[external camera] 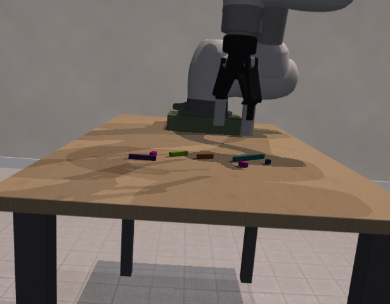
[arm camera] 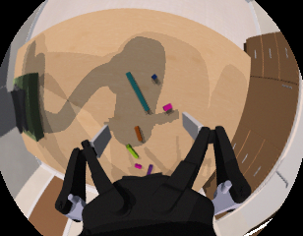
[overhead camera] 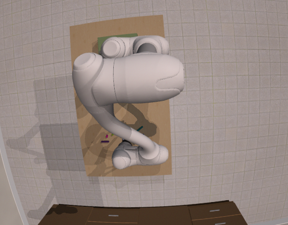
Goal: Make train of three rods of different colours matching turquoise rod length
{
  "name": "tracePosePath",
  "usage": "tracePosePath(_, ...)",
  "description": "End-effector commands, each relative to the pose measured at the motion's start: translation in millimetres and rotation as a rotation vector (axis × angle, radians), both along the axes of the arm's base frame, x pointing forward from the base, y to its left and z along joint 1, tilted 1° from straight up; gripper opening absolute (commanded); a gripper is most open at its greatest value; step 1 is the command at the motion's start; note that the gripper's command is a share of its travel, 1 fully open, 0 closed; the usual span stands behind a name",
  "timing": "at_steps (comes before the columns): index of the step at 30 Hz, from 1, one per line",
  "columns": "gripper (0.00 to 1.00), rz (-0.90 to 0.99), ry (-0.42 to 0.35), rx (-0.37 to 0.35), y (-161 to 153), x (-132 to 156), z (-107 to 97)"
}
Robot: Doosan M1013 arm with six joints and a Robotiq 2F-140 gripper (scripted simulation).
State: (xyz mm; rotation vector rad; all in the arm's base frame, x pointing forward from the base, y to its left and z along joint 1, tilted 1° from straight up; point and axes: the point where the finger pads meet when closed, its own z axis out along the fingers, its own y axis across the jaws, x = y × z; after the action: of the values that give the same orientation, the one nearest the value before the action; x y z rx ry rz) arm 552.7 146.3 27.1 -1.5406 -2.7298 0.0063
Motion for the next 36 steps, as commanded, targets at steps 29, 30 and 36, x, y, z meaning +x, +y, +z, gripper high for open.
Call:
tracePosePath(29,1.0,1.08,-0.003,0.019,26.3,-2.5,6.5)
tracePosePath(30,1.0,1.08,-0.003,0.019,26.3,-2.5,6.5)
tracePosePath(36,1.0,1.337,-0.005,0.021,32.6,-3.3,8.0)
